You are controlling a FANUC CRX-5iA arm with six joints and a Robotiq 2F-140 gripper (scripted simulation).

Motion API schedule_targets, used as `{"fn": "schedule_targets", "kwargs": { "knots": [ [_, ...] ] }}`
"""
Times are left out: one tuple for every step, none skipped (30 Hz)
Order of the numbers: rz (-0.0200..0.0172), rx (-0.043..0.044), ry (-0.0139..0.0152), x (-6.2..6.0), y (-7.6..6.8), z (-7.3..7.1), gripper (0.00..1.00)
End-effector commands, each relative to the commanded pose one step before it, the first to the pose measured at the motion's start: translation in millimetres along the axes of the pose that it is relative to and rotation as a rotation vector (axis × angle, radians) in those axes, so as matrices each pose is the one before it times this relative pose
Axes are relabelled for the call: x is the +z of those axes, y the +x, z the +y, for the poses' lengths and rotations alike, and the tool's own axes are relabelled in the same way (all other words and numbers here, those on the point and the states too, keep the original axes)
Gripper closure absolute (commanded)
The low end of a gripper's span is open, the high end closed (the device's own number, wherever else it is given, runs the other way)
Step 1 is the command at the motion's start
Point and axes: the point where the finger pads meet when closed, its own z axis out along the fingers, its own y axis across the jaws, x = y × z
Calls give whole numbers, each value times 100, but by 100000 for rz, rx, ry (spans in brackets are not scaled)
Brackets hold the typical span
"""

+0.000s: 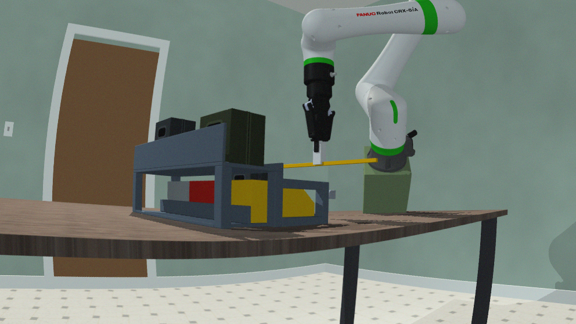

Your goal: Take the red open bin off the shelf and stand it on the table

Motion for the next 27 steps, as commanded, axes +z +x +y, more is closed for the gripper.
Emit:
{"fn": "schedule_targets", "kwargs": {
  "knots": [
    [106,52,24,1415,34,-36,100],
    [0,0,0,0,0,0,100],
    [0,0,0,0,0,0,100],
    [0,0,0,0,0,0,100],
    [0,0,0,0,0,0,100],
    [0,0,0,0,0,0,100],
    [0,0,0,0,0,0,100],
    [0,0,0,0,0,0,100],
    [0,0,0,0,0,0,100],
    [0,0,0,0,0,0,100],
    [0,0,0,0,0,0,100],
    [0,0,0,0,0,0,100],
    [0,0,0,0,0,0,100],
    [-1,1,1,399,0,-5,100],
    [0,0,0,400,0,-5,100],
    [0,0,0,400,0,-5,100],
    [0,0,0,400,0,-5,100],
    [0,0,0,400,0,-5,100],
    [0,0,0,0,0,0,100],
    [0,0,0,0,0,0,100],
    [0,0,0,0,0,0,100],
    [0,0,0,0,0,0,100],
    [0,0,0,0,0,0,100],
    [0,0,0,0,0,0,100],
    [0,0,0,0,0,0,100],
    [0,0,0,0,0,0,100],
    [0,0,0,0,0,0,100]
  ]
}}
